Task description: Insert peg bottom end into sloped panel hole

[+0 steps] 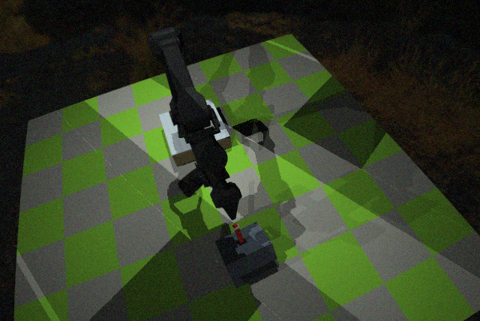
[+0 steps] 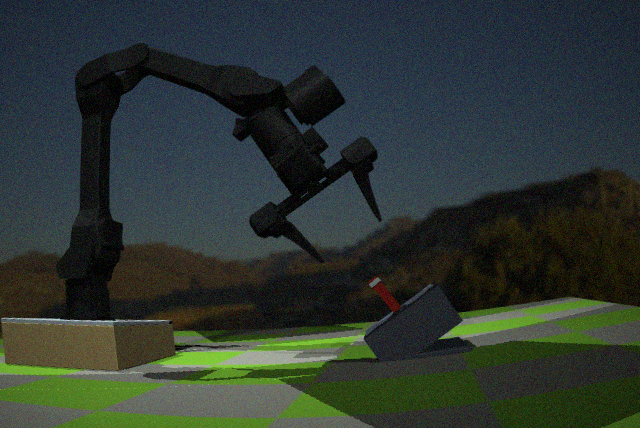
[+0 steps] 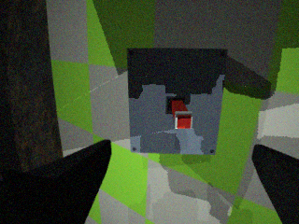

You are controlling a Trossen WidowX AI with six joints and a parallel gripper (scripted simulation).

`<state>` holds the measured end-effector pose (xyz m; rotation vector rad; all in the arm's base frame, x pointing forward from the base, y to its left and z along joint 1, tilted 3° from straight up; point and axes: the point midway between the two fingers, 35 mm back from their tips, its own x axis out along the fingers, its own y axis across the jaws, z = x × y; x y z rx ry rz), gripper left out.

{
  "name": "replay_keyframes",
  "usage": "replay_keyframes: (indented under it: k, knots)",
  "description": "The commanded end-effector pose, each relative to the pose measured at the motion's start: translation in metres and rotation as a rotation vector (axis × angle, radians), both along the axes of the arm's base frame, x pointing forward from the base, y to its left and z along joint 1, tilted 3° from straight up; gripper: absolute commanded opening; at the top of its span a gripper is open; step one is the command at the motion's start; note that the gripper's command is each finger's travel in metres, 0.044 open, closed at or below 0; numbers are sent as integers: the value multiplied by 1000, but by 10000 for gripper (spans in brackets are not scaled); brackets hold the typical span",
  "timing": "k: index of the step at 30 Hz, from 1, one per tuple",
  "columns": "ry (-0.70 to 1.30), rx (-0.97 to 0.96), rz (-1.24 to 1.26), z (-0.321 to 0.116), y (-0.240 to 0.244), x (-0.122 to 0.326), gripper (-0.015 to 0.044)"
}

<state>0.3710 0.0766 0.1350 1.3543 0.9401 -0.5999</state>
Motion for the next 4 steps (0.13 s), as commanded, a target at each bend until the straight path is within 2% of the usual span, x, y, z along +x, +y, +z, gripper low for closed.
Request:
replay_keyframes:
  k: [1,4]
  knots:
    - [-6,1,5,8,-1,-4,440]
    - [-6,1,5,9,-1,-5,440]
